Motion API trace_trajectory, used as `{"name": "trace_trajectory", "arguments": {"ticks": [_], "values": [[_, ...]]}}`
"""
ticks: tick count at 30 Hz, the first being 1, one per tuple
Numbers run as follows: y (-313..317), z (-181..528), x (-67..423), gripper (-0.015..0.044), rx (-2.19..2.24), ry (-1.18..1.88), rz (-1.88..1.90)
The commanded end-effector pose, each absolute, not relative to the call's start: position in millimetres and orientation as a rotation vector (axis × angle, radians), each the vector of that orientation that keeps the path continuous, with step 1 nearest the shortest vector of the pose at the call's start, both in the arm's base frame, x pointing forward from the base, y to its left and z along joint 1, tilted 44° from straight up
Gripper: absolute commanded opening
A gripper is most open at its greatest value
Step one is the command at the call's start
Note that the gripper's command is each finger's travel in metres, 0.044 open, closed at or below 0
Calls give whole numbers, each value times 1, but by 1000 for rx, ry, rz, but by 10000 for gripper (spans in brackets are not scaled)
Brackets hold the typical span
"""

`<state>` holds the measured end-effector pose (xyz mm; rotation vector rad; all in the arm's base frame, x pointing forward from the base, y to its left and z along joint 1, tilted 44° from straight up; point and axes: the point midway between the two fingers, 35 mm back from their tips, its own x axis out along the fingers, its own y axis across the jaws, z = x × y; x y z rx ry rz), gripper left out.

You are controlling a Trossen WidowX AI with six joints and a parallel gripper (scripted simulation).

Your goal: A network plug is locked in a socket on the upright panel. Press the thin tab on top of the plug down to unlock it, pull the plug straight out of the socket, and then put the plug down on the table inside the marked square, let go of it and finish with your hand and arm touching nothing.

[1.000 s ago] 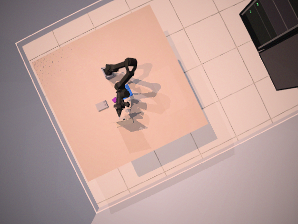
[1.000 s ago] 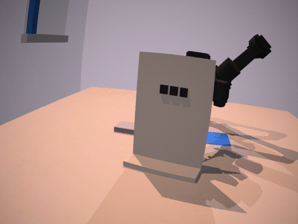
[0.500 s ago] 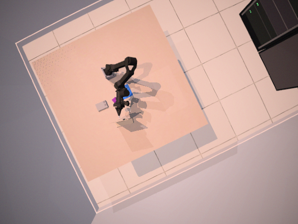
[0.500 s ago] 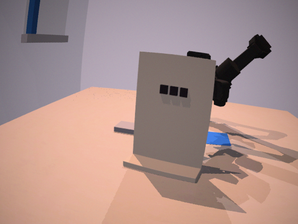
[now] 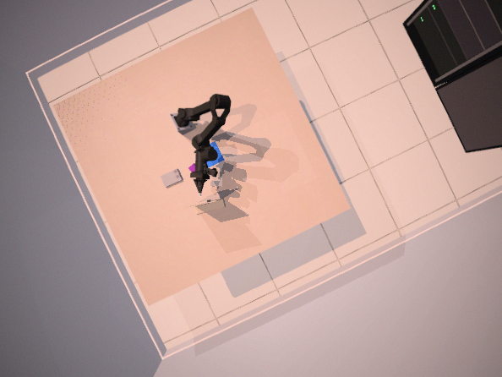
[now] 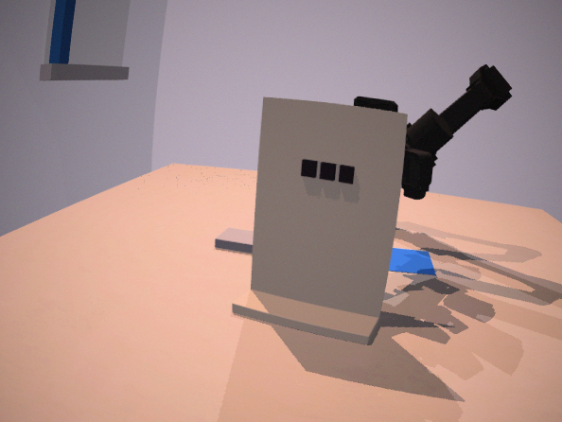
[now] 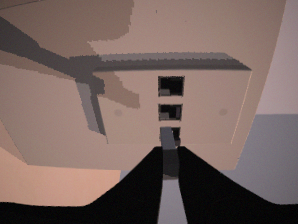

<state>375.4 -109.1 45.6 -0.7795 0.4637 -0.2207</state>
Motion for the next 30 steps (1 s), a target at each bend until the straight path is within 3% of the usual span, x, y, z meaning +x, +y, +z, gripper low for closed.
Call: {"name": "trace_trajectory", "arguments": {"ticks": [1, 30], "values": [[-108, 46, 373, 0, -780, 462, -218], [-106, 47, 356, 0, -780, 463, -218]]}}
